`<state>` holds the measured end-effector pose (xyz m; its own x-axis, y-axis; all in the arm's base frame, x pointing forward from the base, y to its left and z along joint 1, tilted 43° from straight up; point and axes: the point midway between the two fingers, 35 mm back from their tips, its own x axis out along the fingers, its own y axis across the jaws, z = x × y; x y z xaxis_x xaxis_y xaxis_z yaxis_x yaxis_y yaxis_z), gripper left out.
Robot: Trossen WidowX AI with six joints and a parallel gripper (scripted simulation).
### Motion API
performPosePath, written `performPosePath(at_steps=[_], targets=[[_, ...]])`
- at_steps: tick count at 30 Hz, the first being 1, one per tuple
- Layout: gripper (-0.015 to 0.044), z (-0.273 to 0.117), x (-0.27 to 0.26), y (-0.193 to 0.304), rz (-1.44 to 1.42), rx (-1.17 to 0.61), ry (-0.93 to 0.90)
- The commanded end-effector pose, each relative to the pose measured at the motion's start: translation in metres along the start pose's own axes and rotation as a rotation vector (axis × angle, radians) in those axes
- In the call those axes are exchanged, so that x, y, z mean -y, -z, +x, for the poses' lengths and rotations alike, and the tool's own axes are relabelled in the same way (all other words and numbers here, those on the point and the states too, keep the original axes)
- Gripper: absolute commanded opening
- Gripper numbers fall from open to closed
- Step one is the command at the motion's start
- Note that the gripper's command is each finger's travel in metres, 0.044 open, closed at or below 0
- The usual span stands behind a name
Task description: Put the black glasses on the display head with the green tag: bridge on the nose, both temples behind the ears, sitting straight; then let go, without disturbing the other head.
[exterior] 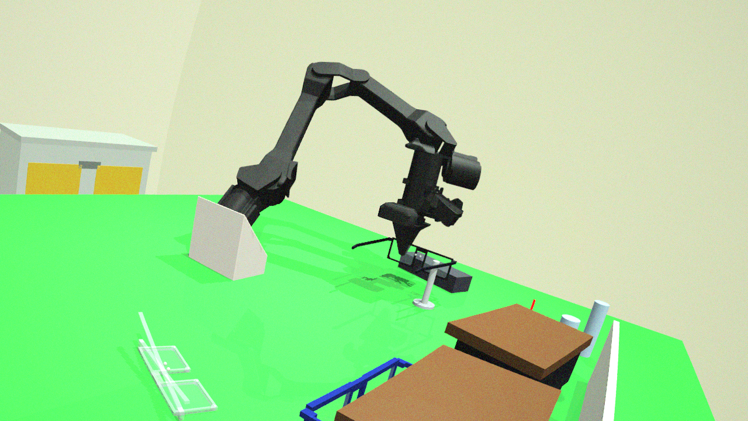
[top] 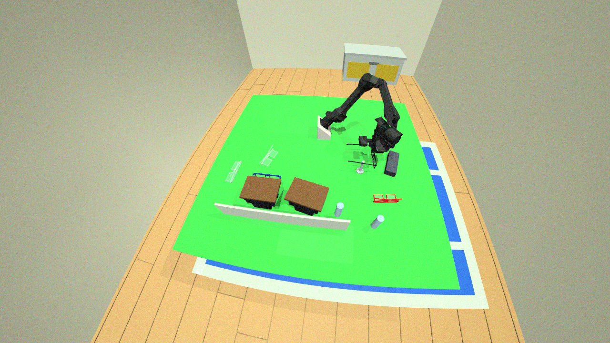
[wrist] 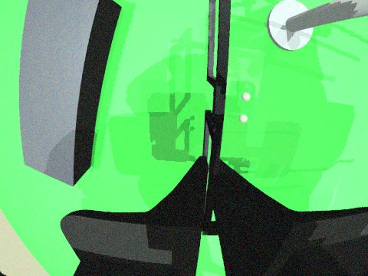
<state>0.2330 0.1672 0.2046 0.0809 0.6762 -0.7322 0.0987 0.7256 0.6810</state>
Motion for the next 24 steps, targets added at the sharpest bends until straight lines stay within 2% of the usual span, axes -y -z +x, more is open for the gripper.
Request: performPosePath(at_steps=[1,24], targets=[[0.0,-0.0012,-0.001,0.0038,-0.001,0.005,-0.001],[0.0,-0.0012,-0.0022,0.0092,-0.001,0.005,-0.002]])
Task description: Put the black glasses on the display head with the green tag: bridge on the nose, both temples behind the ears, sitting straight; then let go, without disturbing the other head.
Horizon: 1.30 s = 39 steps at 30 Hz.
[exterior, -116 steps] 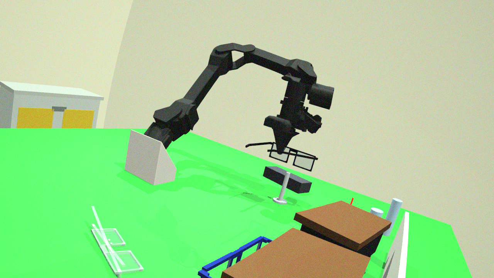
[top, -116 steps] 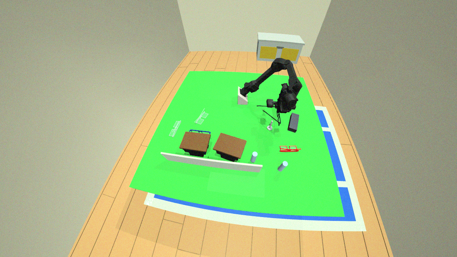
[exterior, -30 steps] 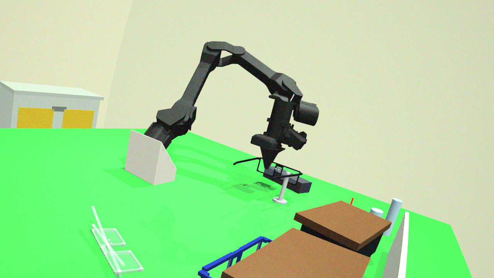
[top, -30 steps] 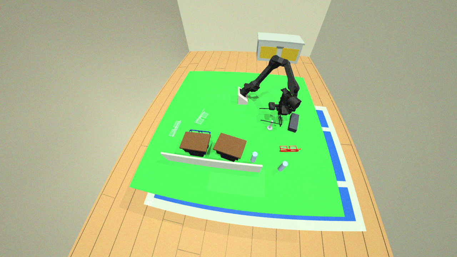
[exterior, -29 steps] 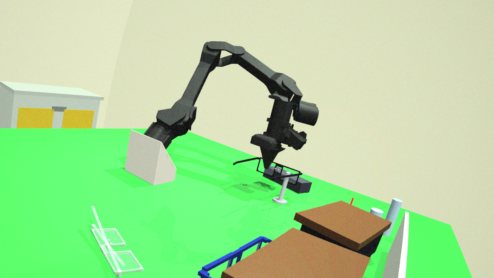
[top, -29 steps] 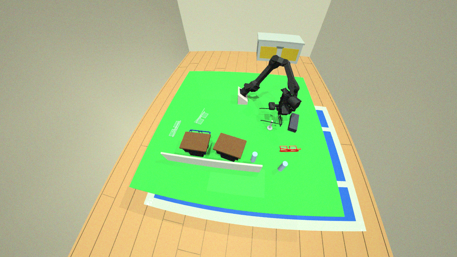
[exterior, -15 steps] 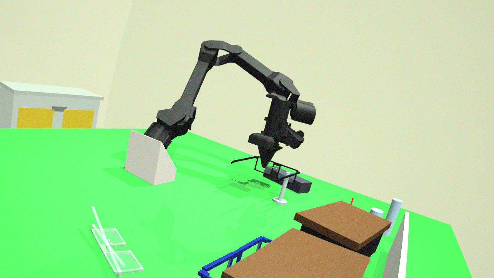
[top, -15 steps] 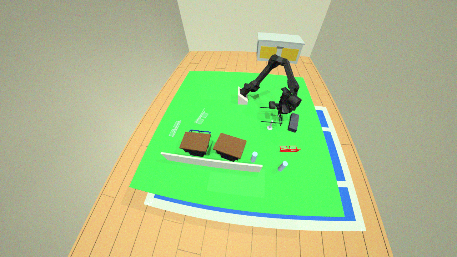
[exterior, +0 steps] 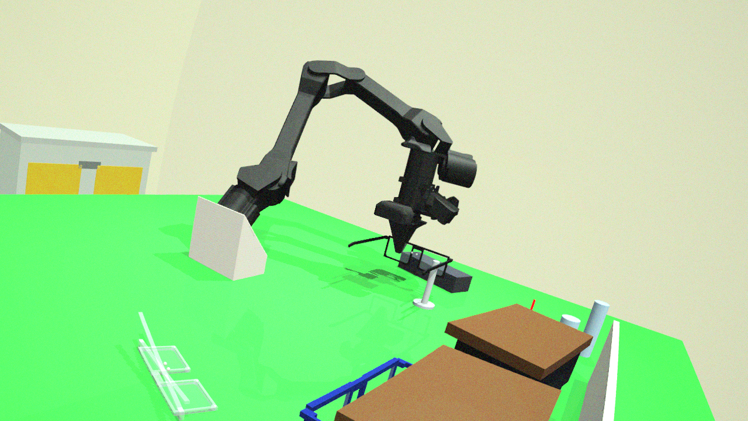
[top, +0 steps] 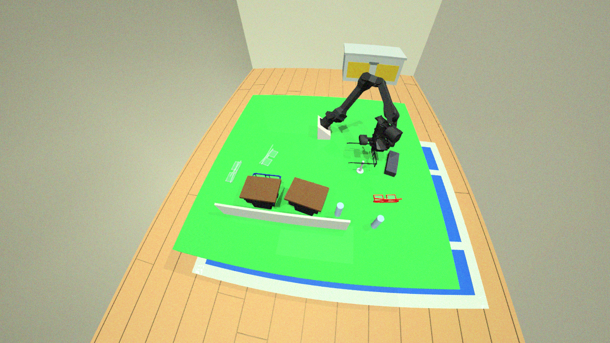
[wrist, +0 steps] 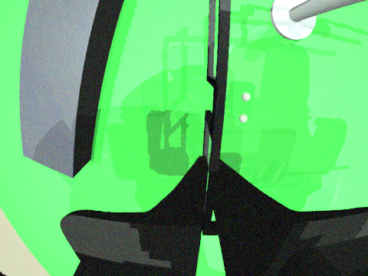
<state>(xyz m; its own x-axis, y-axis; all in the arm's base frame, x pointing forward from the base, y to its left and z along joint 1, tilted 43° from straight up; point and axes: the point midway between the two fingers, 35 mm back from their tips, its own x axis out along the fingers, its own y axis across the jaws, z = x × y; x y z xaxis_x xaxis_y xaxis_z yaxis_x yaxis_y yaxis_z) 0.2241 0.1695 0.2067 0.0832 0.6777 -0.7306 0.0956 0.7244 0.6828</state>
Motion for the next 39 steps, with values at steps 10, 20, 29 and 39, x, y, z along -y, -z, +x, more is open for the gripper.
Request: performPosePath(at_steps=[10,20,29,39], targets=[[0.0,-0.001,0.0,-0.003,0.002,0.003,0.001],[0.0,-0.003,0.0,-0.008,0.001,0.003,0.001],[0.0,-0.039,0.0,-0.012,0.001,0.003,0.006],[0.0,-0.06,0.004,-0.016,-0.014,0.008,0.005]])
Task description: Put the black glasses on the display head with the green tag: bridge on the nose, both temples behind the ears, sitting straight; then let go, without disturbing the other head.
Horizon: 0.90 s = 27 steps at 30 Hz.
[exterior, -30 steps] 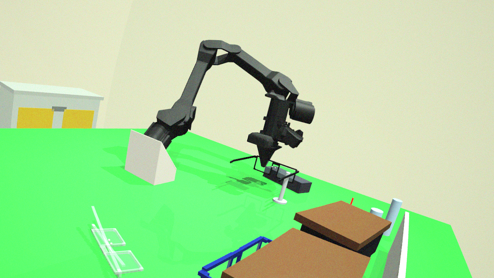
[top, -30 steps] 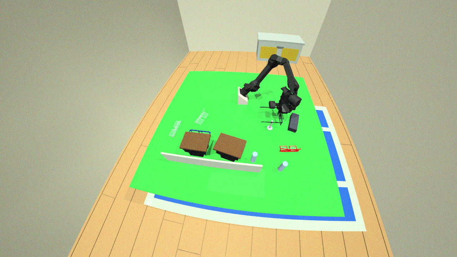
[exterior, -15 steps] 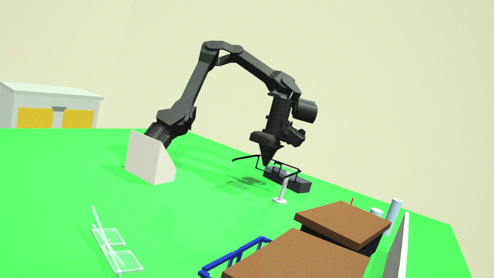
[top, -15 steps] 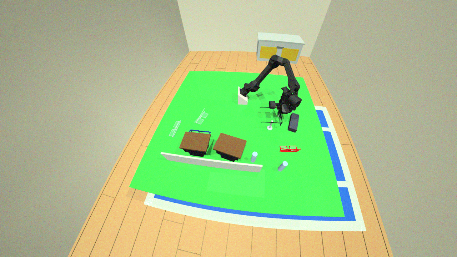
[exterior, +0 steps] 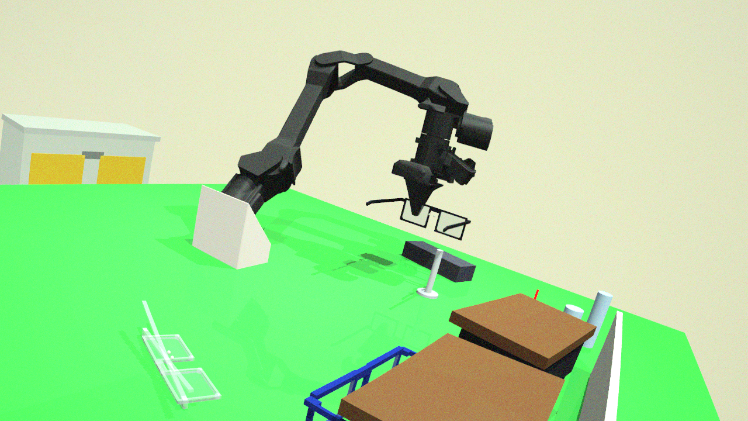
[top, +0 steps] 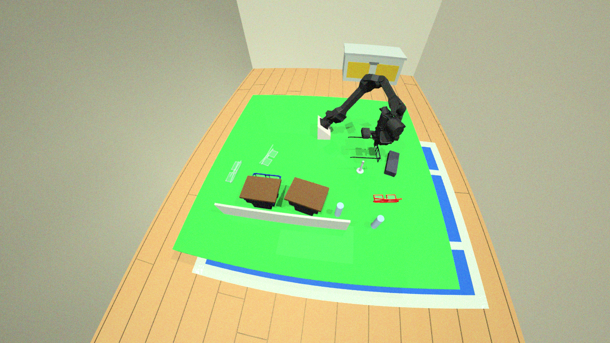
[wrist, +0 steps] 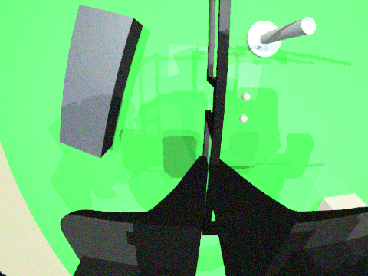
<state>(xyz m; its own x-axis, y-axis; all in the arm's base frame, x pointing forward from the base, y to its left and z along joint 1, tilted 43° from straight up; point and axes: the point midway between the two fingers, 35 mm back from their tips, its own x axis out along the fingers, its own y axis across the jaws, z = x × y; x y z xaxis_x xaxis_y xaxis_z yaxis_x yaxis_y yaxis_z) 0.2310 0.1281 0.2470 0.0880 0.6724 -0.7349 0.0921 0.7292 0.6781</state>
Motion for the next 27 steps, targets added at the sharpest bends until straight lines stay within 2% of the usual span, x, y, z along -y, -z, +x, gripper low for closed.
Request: performPosePath(at_steps=[1,27], targets=[[0.0,-0.004,0.005,-0.007,-0.021,0.006,-0.001],[0.0,-0.031,0.132,-0.08,-0.435,0.147,0.024]])
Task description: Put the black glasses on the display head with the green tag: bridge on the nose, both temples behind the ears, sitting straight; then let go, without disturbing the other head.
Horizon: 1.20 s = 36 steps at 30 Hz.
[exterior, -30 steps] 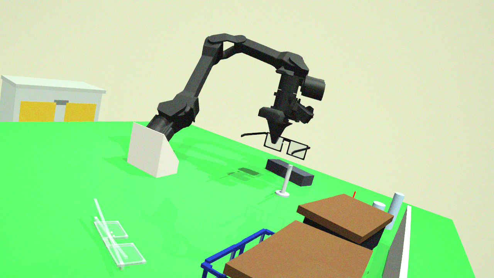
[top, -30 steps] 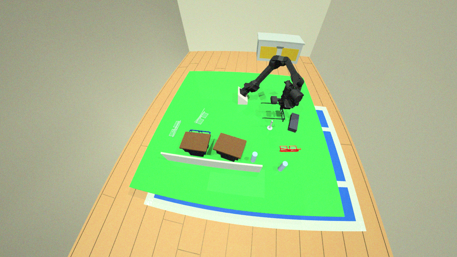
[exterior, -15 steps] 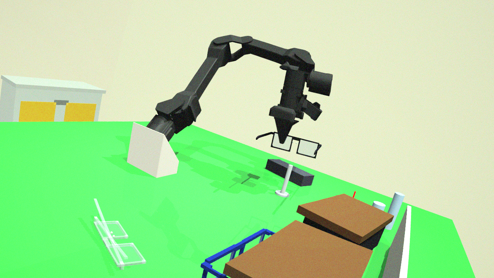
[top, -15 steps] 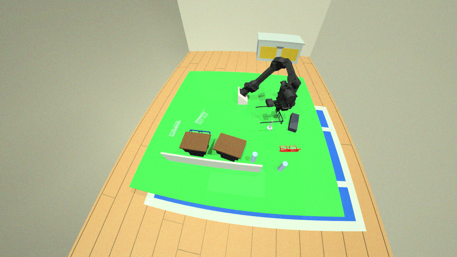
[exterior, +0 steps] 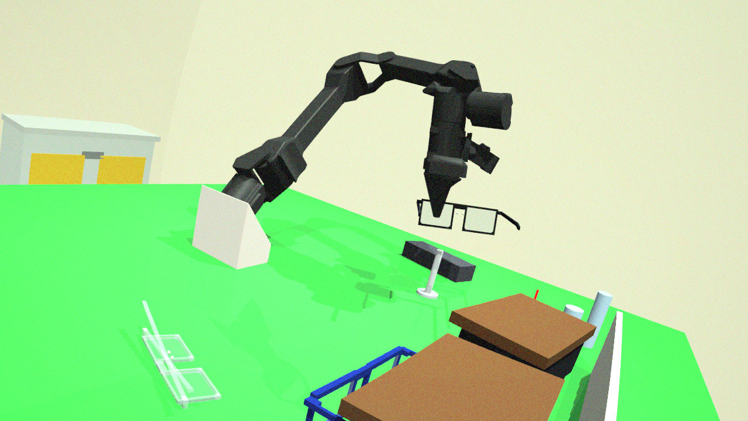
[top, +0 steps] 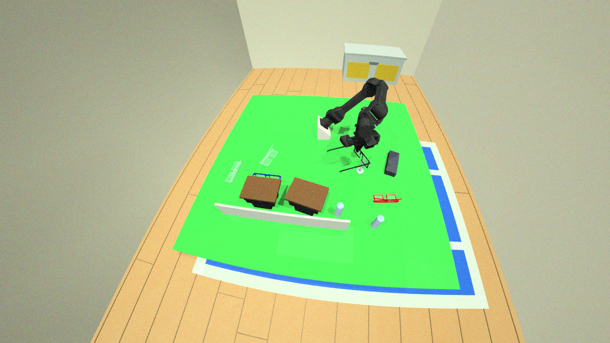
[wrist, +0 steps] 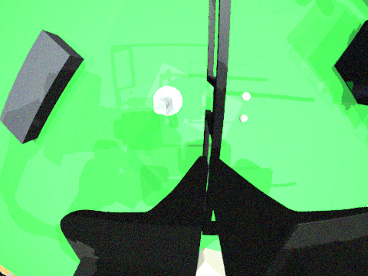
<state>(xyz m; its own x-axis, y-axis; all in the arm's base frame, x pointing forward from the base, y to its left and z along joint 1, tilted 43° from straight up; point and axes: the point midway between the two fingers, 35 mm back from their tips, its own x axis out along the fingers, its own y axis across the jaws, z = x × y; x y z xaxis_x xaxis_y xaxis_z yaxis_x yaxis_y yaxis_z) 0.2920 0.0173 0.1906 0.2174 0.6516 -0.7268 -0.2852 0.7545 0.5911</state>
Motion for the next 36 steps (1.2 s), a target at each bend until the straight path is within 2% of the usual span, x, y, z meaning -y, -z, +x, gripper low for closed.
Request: performPosePath(at_steps=[1,18,36], targets=[[0.0,-0.004,0.025,0.003,-0.061,0.023,0.003],[0.0,-0.029,0.118,0.031,-0.338,0.131,0.056],[0.0,-0.057,0.198,0.093,-0.636,0.249,0.172]])
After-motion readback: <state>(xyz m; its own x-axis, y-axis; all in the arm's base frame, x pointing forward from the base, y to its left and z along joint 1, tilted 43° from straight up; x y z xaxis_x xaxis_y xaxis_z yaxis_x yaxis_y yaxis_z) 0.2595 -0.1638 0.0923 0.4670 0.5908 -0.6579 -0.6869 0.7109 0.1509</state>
